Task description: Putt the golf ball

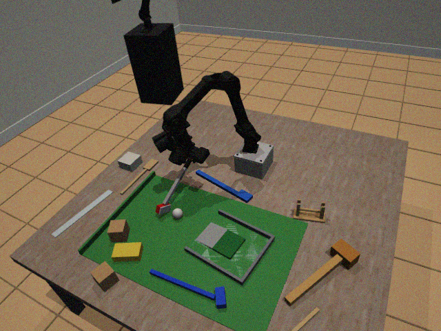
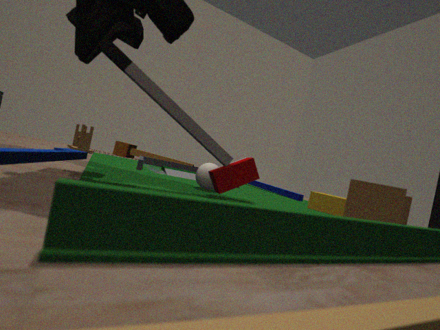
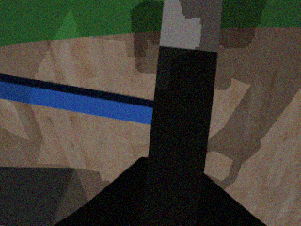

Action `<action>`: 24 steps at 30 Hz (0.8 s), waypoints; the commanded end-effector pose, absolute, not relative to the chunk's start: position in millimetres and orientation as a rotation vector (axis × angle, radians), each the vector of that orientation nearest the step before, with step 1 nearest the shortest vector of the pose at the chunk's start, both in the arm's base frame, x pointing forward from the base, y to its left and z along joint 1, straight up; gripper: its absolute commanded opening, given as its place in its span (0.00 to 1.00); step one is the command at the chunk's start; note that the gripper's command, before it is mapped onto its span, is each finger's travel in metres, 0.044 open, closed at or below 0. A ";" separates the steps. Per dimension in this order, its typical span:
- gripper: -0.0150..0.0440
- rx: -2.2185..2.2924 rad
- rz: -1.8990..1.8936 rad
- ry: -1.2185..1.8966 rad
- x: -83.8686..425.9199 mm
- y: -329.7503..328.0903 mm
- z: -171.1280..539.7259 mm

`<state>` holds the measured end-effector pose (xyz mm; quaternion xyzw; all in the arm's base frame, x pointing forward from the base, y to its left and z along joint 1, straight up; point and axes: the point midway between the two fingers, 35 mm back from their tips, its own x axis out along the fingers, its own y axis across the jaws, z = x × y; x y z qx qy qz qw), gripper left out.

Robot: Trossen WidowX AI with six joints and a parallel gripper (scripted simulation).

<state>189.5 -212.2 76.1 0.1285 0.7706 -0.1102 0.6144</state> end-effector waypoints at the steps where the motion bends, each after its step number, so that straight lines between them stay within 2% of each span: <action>1: 0.25 0.296 -0.254 1.776 189.5 -212.2 76.1; 24: 0.25 0.297 -0.260 1.780 178.8 -240.5 73.1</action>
